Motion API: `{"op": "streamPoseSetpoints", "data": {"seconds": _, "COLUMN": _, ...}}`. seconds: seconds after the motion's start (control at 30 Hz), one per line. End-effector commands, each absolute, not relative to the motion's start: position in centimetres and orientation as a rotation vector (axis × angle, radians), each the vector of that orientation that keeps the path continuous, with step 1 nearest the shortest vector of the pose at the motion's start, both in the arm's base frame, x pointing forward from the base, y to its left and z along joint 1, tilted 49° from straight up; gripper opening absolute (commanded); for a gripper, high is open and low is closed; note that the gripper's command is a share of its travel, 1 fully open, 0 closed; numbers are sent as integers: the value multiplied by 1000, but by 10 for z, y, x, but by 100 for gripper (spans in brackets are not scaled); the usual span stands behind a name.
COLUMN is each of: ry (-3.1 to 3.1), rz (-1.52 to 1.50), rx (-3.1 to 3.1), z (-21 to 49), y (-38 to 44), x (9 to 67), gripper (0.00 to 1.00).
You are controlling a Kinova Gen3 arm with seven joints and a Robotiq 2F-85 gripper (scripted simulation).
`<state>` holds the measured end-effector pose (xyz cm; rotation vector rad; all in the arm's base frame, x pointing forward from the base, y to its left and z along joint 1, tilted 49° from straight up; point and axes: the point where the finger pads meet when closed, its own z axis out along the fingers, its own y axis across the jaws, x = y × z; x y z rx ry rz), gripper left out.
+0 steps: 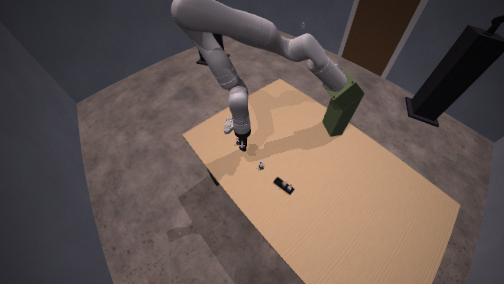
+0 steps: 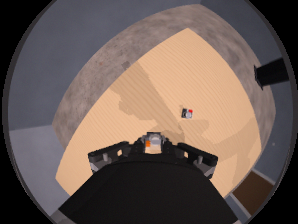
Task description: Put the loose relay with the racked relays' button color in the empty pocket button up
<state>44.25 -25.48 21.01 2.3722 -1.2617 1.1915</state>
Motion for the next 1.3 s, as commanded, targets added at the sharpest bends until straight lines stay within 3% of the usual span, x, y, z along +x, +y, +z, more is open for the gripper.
{"op": "streamPoseSetpoints", "data": {"seconds": 0.0, "ry": -1260, "rz": 1186, "rx": 2377, "z": 210, "y": -253, "x": 441, "gripper": 0}}
{"op": "streamPoseSetpoints", "data": {"seconds": 0.63, "ry": -1291, "rz": 1190, "rx": 2386, "z": 152, "y": -150, "x": 492, "gripper": 0}}
{"op": "streamPoseSetpoints", "data": {"seconds": 1.27, "ry": -1260, "rz": 1192, "rx": 2380, "z": 99, "y": -61, "x": 497, "gripper": 0}}
